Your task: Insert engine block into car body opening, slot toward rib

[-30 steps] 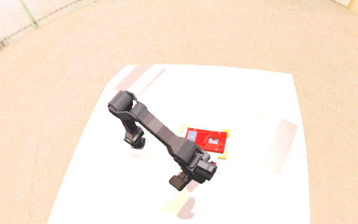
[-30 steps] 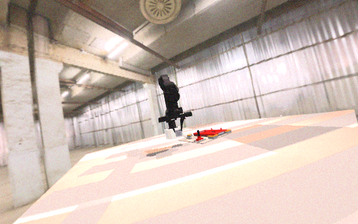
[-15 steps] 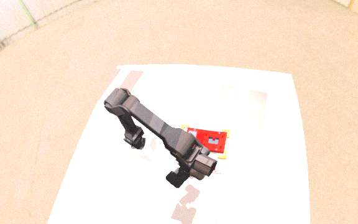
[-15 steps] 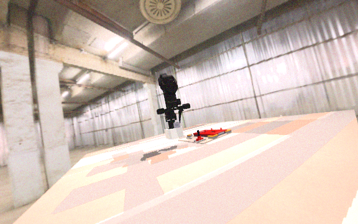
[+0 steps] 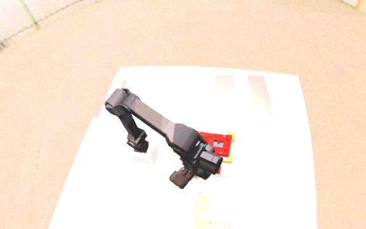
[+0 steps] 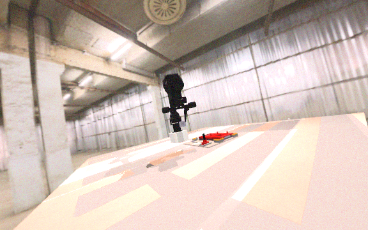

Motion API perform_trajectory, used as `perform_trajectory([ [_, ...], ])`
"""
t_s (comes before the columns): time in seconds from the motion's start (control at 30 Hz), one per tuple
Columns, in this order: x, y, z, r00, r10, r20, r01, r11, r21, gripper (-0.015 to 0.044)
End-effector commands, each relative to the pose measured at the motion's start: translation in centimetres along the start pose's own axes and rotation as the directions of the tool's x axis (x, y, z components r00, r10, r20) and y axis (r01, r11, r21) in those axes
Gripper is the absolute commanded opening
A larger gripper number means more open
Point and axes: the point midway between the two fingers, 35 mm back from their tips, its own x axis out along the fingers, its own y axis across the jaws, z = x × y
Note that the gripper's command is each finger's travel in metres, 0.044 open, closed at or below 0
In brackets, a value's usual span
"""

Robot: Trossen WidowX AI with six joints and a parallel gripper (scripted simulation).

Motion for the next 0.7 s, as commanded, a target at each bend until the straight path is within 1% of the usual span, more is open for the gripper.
perform_trajectory([
  [0.0,0.4,1.1,0.1,1.0,0.001,-0.002,-0.002,1.0,-0.021,0.0],
  [0.67,2.2,6.7,0.4,1.0,0.018,0.002,-0.018,0.988,-0.152,0.0],
])
